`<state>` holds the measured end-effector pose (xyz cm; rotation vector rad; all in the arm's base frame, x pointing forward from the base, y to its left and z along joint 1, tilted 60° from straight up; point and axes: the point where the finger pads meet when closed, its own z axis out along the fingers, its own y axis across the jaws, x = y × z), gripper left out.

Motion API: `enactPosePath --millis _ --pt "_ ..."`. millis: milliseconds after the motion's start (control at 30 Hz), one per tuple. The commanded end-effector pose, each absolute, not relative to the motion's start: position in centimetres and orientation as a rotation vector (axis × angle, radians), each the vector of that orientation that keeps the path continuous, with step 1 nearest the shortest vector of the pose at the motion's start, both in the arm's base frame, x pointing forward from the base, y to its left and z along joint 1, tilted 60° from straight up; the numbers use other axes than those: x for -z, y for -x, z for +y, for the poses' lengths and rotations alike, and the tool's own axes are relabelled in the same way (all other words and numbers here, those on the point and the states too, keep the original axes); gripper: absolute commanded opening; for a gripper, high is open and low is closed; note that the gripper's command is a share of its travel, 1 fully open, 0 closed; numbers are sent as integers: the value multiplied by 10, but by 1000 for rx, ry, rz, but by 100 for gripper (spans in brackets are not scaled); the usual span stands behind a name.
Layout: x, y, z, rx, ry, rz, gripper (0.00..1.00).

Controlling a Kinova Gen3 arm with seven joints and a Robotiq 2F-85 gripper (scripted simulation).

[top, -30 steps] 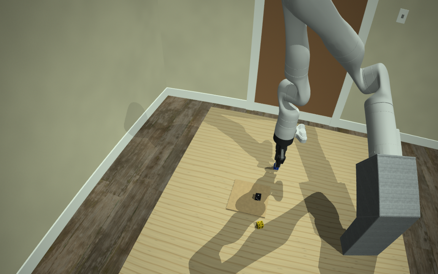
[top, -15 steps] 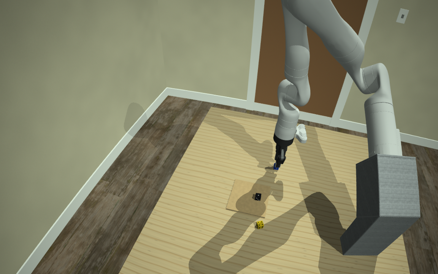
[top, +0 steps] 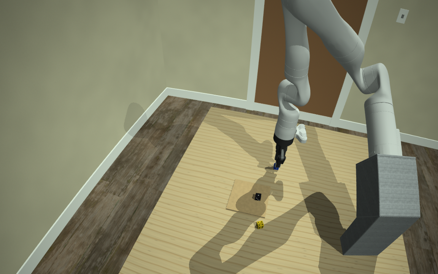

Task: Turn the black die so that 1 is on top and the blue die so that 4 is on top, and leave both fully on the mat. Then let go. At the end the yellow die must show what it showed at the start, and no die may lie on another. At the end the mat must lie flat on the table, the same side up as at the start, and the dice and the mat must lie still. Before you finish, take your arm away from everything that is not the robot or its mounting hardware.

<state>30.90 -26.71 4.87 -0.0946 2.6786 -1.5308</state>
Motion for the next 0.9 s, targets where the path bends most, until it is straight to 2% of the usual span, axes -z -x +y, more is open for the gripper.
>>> enactPosePath --millis 0,867 --pt "-49 -309 -267 1530 95 2678 35" --pt "-41 -311 -280 1530 95 2678 35"
